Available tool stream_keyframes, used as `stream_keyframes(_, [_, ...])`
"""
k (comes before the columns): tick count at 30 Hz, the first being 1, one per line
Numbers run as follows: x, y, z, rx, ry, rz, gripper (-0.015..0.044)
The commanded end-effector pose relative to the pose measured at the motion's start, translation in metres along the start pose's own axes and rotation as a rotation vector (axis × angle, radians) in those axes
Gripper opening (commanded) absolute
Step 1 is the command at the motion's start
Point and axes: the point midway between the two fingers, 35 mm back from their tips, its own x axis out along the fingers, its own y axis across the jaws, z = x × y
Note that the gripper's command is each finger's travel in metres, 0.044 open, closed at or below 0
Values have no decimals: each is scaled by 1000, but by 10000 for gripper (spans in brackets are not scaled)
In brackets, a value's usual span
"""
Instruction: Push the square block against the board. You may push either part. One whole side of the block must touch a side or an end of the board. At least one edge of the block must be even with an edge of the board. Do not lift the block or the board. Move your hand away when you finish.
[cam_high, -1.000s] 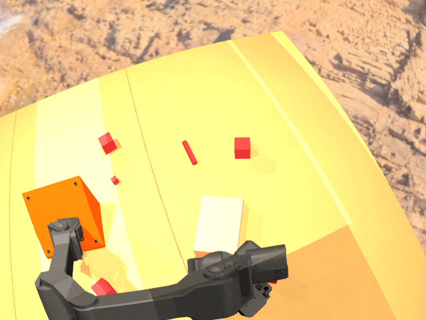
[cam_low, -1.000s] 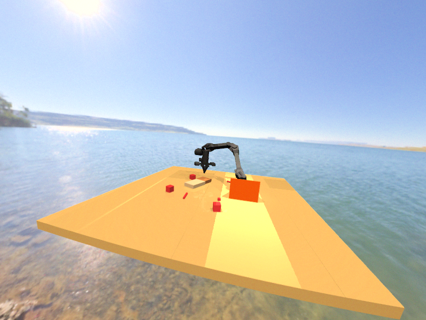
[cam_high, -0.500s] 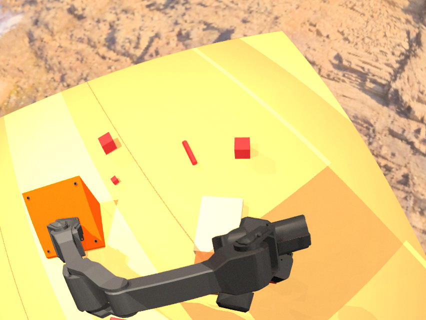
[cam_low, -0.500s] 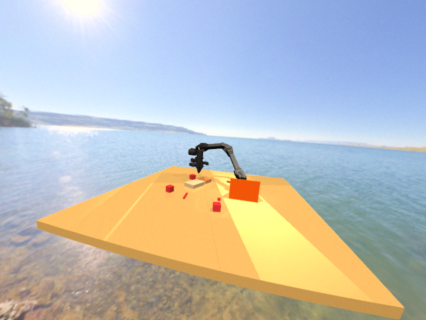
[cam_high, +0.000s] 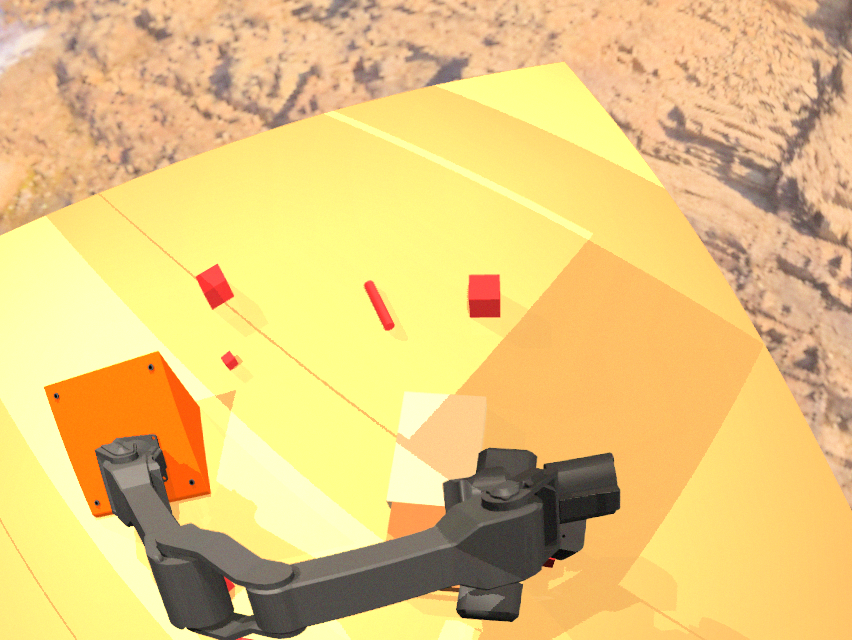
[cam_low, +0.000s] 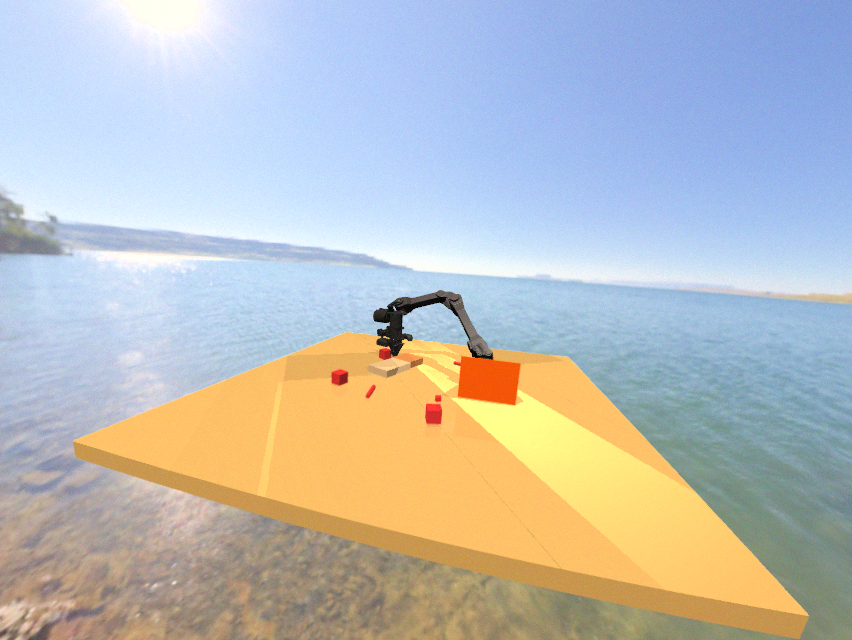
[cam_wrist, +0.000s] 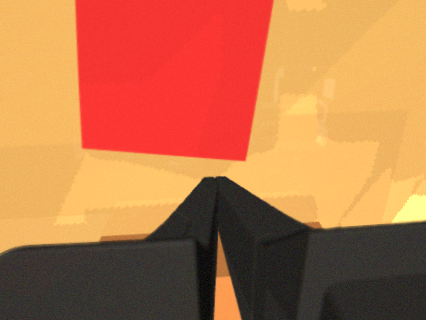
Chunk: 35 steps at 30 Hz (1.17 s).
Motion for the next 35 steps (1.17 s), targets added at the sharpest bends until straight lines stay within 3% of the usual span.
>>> stream_keyframes(1, [4,2,1,-12,-10,2,0])
stream_keyframes(35, [4,2,-19,-13,-8,2,0])
